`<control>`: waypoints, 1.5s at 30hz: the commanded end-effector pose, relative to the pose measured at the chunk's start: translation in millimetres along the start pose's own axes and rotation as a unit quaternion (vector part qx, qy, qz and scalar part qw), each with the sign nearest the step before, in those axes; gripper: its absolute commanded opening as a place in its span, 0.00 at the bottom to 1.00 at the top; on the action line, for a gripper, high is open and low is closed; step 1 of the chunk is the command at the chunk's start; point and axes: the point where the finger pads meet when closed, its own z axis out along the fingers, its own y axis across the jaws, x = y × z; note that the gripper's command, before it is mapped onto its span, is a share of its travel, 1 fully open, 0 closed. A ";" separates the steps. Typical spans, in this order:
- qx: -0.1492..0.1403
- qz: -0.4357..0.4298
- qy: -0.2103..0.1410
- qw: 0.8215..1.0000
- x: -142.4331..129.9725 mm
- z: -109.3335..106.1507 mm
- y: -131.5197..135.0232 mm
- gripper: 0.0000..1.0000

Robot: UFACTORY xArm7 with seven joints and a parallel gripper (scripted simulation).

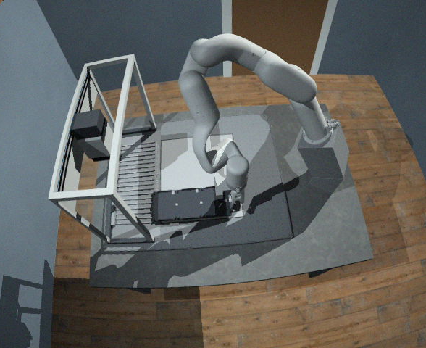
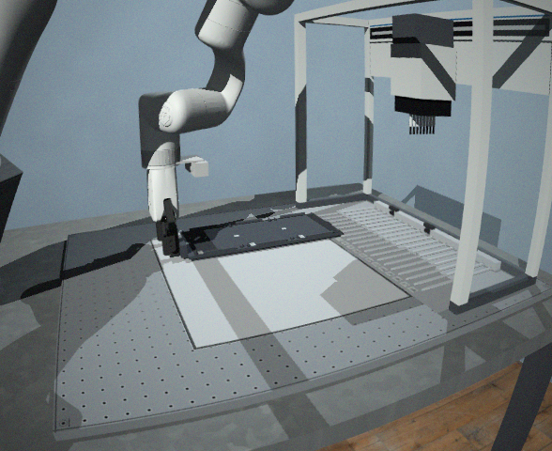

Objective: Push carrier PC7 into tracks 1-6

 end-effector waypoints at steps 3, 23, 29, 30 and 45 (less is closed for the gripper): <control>0.001 0.000 0.001 1.000 5.8 -0.8 -1.1 0.82; 0.001 0.000 0.001 1.000 23.8 -0.8 -1.1 0.82; 0.001 0.000 0.001 1.000 29.9 -0.8 -1.1 0.82; 0.001 0.000 0.001 1.000 30.9 -0.8 -1.1 0.82; 0.001 0.000 0.001 1.000 43.9 -0.9 -1.1 0.82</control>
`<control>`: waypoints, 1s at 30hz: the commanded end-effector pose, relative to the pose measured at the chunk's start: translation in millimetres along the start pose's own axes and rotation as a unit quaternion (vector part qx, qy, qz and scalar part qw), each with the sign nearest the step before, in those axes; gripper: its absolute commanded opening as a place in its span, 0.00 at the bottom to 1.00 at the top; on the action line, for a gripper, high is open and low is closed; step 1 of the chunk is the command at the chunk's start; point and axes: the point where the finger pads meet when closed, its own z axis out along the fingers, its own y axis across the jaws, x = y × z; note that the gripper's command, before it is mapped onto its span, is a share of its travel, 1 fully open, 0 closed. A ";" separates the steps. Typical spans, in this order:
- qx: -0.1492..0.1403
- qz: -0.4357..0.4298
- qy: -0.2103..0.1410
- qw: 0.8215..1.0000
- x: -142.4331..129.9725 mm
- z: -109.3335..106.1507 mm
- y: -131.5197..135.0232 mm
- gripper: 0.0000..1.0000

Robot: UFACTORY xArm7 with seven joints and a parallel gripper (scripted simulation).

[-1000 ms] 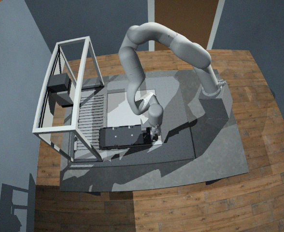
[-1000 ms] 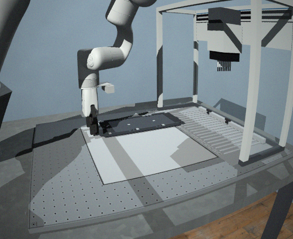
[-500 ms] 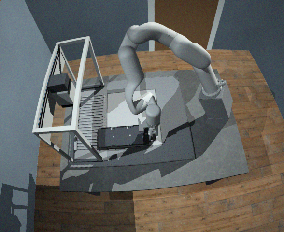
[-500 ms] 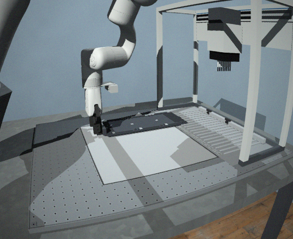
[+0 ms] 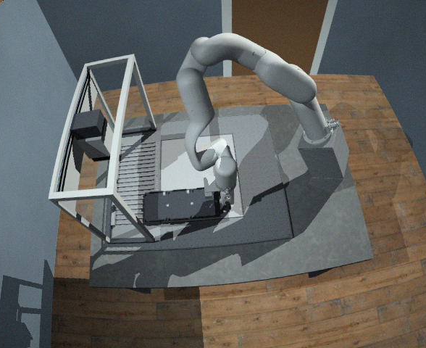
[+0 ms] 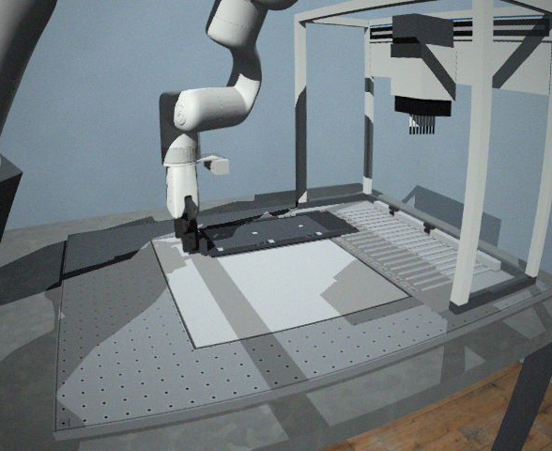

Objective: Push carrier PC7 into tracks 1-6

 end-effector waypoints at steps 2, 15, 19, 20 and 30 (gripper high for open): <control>0.001 0.000 0.001 1.000 7.2 -0.9 -1.0 0.82; 0.001 0.000 0.001 1.000 18.3 -0.9 -1.0 0.82; 0.001 0.000 0.001 1.000 22.3 -0.9 -1.0 0.82; 0.001 0.000 0.001 1.000 23.3 -0.9 -1.0 0.82; 0.001 0.000 0.001 1.000 31.3 -0.9 -1.0 0.82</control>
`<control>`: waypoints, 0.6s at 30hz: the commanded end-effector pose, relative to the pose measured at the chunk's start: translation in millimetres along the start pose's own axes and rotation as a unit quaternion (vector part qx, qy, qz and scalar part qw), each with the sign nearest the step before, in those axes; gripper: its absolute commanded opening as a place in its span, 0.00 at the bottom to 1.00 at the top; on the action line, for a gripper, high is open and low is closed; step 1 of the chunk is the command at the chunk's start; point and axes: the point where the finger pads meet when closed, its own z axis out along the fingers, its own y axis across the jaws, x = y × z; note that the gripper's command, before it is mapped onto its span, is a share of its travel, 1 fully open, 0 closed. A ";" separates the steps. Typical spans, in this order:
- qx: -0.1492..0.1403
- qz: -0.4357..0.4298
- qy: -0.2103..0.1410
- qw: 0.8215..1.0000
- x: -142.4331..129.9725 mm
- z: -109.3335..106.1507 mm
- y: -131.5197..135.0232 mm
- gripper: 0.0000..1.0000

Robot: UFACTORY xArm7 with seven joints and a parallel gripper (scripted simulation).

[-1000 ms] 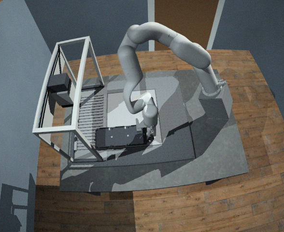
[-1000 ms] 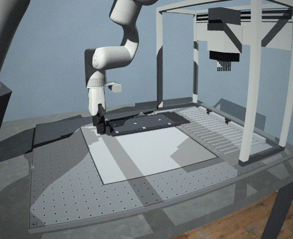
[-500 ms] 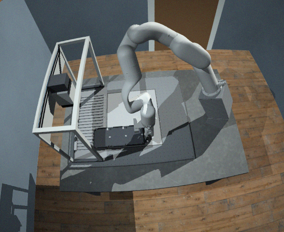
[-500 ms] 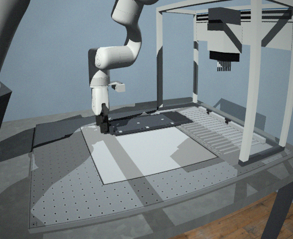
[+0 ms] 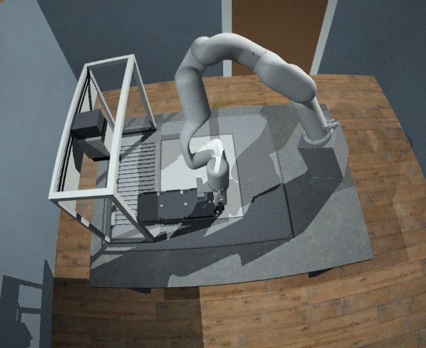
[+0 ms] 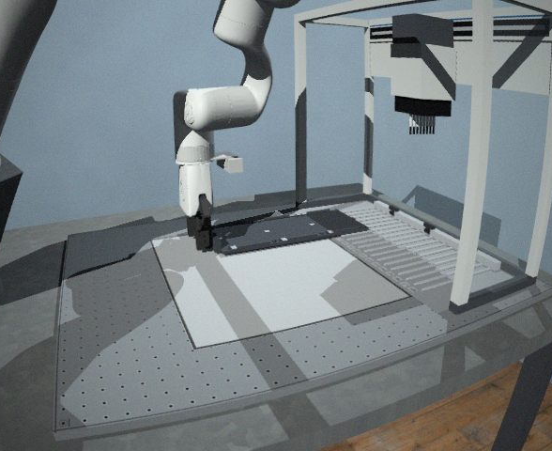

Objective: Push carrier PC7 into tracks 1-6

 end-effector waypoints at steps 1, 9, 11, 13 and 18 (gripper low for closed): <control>0.001 0.000 0.001 1.000 5.7 -1.0 -1.1 0.82; 0.001 0.000 0.001 1.000 13.8 -1.0 -1.1 0.82; 0.001 0.000 0.001 1.000 15.8 -1.0 -1.1 0.82; 0.001 0.000 0.001 1.000 15.8 -1.0 -1.1 0.82; 0.001 0.000 0.001 1.000 20.8 -1.0 -1.1 0.82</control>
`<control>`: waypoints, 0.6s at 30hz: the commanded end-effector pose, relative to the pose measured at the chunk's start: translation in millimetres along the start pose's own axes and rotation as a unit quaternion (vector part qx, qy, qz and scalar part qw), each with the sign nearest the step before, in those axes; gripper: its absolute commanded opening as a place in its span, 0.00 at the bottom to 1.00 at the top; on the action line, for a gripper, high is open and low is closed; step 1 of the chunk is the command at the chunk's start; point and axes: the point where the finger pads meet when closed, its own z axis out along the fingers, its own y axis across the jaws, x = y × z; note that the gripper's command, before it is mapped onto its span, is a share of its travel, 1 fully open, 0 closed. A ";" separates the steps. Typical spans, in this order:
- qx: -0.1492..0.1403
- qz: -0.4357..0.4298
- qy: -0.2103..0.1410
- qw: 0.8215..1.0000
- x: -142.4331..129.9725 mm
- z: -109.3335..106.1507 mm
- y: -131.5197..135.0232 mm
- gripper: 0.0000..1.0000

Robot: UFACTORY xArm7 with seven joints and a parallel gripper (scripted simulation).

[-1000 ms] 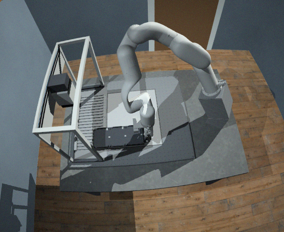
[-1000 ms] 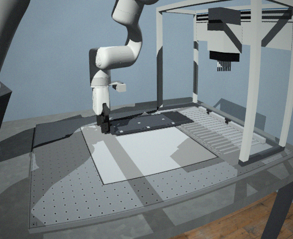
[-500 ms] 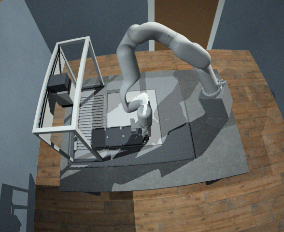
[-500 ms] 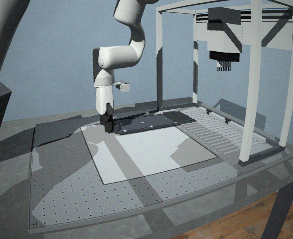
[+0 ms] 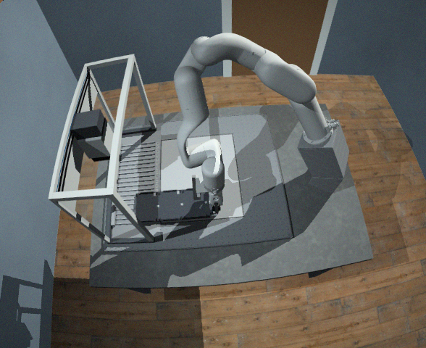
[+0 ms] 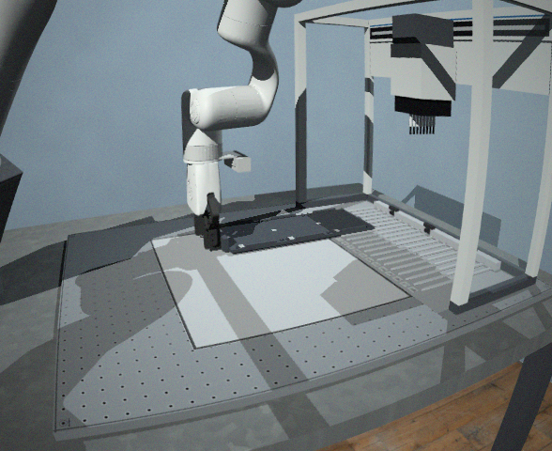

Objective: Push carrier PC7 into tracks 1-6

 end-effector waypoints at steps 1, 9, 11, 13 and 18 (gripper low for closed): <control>0.001 0.000 0.001 1.000 6.2 -1.0 -1.0 0.82; 0.001 0.000 0.001 1.000 14.2 -1.0 -1.0 0.82; 0.001 0.000 0.001 1.000 15.2 -1.0 -1.0 0.82; 0.001 0.000 0.001 1.000 16.3 -1.1 -1.0 0.82; 0.001 0.000 0.001 1.000 21.3 -1.1 -1.0 0.82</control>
